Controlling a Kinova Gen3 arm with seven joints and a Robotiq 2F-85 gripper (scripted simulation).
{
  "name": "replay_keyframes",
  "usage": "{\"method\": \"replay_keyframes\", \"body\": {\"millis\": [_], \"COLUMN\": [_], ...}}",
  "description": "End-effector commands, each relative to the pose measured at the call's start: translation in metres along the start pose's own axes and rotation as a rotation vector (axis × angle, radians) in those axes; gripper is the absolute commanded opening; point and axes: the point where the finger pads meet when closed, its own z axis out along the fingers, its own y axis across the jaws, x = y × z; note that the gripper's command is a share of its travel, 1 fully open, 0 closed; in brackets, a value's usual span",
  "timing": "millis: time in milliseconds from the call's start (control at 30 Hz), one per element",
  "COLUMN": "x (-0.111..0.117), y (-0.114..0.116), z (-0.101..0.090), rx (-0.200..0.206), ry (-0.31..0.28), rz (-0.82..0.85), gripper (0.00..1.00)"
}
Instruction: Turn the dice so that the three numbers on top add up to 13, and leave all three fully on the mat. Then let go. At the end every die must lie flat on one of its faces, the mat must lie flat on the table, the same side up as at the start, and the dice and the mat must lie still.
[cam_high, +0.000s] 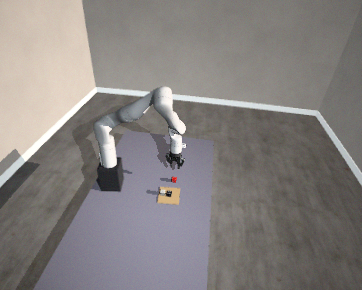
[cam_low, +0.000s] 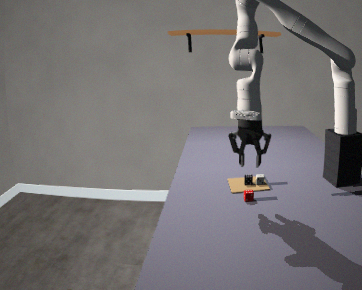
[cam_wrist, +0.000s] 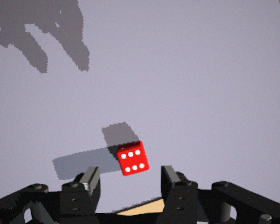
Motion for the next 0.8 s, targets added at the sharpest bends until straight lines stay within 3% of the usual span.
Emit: {"method": "replay_keyframes", "body": {"millis": [0, 767], "x": [0.0007, 0.0001], "y": [0.0007, 0.0003], "z": [-0.0012, -0.0001], "rx": [-0.003, -0.002], "ry": [0.000, -0.001], "rz": [-0.001, -0.061], "gripper": [1.00, 1.00]}}
